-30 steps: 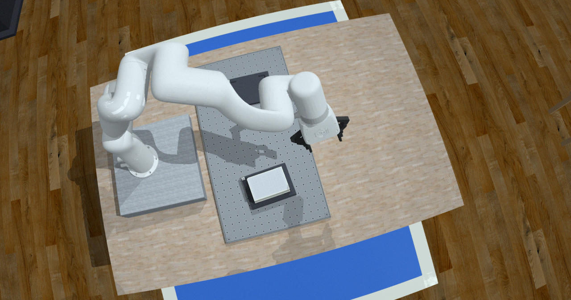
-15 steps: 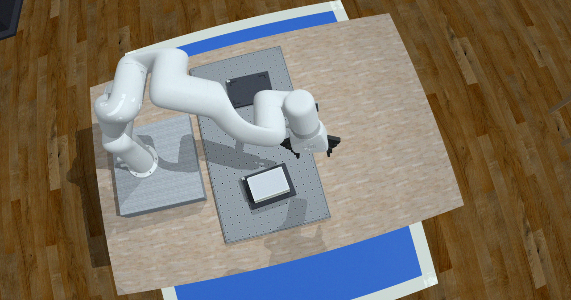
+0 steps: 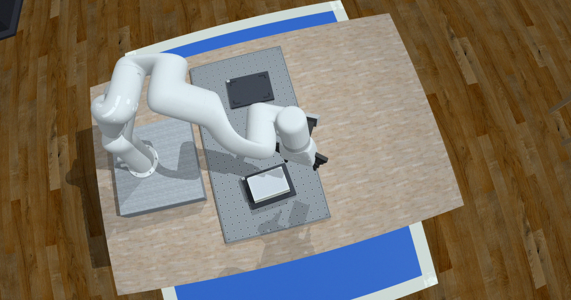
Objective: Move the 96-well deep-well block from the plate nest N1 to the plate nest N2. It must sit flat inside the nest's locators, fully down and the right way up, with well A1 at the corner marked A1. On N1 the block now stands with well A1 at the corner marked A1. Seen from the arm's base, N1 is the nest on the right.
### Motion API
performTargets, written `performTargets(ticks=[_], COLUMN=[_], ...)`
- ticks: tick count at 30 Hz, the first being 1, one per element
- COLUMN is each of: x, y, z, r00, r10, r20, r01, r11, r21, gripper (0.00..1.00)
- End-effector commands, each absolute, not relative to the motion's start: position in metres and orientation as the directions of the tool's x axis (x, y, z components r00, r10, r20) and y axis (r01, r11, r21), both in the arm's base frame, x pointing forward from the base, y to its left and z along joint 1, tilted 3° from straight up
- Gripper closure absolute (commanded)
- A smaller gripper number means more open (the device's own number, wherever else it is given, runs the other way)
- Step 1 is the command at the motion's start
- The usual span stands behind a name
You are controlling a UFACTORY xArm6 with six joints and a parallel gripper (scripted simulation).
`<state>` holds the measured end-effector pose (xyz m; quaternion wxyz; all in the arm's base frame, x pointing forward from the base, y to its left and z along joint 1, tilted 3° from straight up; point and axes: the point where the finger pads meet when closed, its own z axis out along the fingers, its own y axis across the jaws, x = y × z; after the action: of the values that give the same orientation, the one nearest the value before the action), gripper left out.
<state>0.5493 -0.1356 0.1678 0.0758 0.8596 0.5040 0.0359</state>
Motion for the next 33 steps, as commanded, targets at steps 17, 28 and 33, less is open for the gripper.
performTargets(ticks=[17, 28, 33], x=[0.497, 0.467, 0.452], y=[-0.147, -0.151, -0.152], z=[0.122, 0.1, 0.089], r00=[0.814, 0.926, 0.964], r10=[0.579, 0.372, 0.259], r20=[0.058, 0.063, 0.058], r01=[0.575, 0.372, 0.26], r11=[-0.815, -0.928, -0.965], r21=[0.072, 0.013, -0.015], gripper=[0.0, 0.0, 0.0])
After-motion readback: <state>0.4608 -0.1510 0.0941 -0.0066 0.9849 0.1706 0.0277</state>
